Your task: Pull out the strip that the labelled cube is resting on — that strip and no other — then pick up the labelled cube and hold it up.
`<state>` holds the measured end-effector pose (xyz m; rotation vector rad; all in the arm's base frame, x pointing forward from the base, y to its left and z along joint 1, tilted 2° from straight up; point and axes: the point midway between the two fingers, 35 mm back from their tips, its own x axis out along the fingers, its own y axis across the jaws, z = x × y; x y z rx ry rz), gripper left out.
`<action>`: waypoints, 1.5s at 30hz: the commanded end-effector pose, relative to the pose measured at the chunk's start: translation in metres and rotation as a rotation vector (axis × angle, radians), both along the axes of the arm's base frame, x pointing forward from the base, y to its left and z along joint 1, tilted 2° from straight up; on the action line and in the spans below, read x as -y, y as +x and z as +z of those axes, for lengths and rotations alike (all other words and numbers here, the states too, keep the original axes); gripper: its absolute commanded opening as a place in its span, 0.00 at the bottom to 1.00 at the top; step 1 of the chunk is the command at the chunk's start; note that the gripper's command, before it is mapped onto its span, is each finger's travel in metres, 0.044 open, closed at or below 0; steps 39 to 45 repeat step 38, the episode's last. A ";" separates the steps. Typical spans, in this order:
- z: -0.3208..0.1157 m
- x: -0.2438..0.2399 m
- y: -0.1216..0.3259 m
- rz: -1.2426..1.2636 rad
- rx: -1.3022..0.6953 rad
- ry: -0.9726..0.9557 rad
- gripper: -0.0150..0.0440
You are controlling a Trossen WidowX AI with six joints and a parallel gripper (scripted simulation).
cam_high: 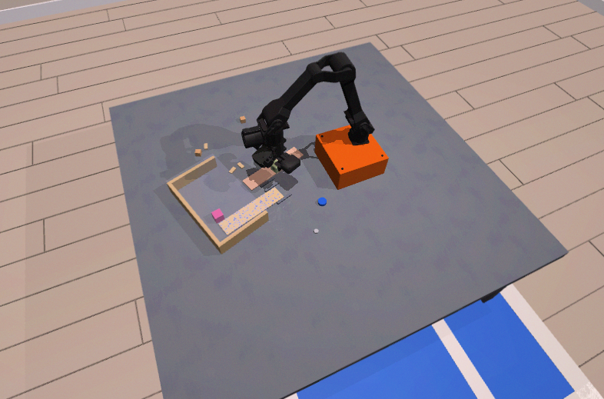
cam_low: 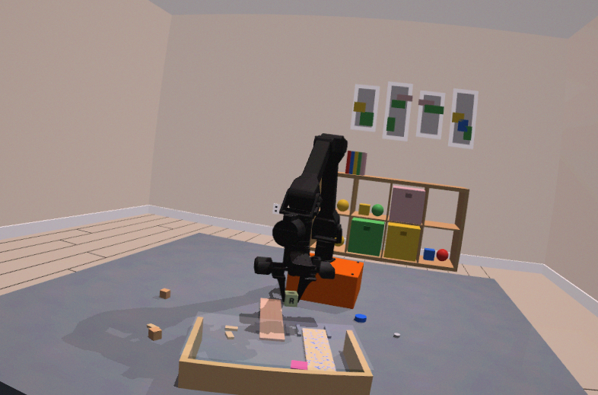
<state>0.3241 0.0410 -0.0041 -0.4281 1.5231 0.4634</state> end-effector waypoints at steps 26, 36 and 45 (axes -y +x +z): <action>0.036 0.003 -0.022 0.003 0.002 0.003 0.25; 0.036 0.003 -0.022 0.003 0.002 0.003 0.25; 0.036 0.003 -0.022 0.003 0.002 0.003 0.25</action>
